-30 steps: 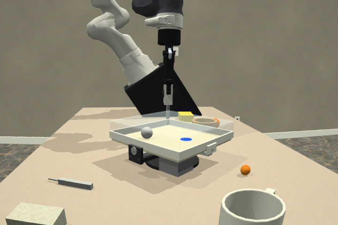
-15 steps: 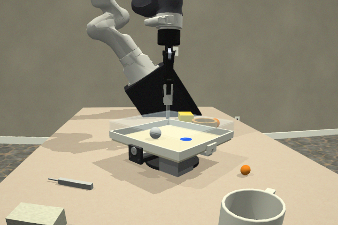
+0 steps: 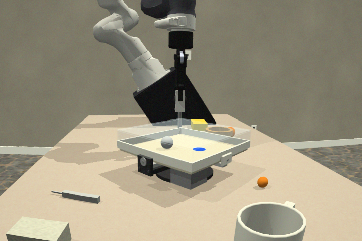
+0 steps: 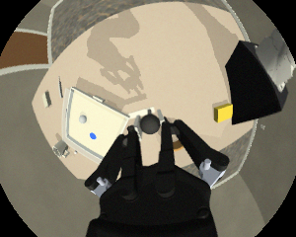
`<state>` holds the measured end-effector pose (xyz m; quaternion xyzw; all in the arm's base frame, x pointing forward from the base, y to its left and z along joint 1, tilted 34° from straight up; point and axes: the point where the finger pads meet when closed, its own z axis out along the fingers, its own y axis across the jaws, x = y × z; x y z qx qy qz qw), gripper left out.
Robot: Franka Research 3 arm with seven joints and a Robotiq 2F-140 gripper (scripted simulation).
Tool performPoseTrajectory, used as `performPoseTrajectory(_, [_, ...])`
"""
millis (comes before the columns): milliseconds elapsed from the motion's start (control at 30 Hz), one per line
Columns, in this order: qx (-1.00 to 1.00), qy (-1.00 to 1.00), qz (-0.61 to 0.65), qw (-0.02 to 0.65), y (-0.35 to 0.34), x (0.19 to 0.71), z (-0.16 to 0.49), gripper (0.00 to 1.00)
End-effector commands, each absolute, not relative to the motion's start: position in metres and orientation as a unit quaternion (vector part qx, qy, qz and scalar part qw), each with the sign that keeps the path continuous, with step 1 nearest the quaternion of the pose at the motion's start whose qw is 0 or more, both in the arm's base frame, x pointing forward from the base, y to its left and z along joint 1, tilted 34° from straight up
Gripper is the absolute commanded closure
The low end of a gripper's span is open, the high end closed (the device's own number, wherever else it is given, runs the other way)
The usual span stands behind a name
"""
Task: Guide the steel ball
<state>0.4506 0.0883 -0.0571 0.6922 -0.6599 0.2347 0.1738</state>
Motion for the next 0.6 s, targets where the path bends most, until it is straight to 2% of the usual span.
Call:
performPoseTrajectory(0, [0.693, -0.659, 0.235, 0.173, 0.0888, 0.4510, -0.0556, 1.00])
performPoseTrajectory(567, [0.693, -0.659, 0.235, 0.173, 0.0939, 0.4513, -0.0576, 1.00])
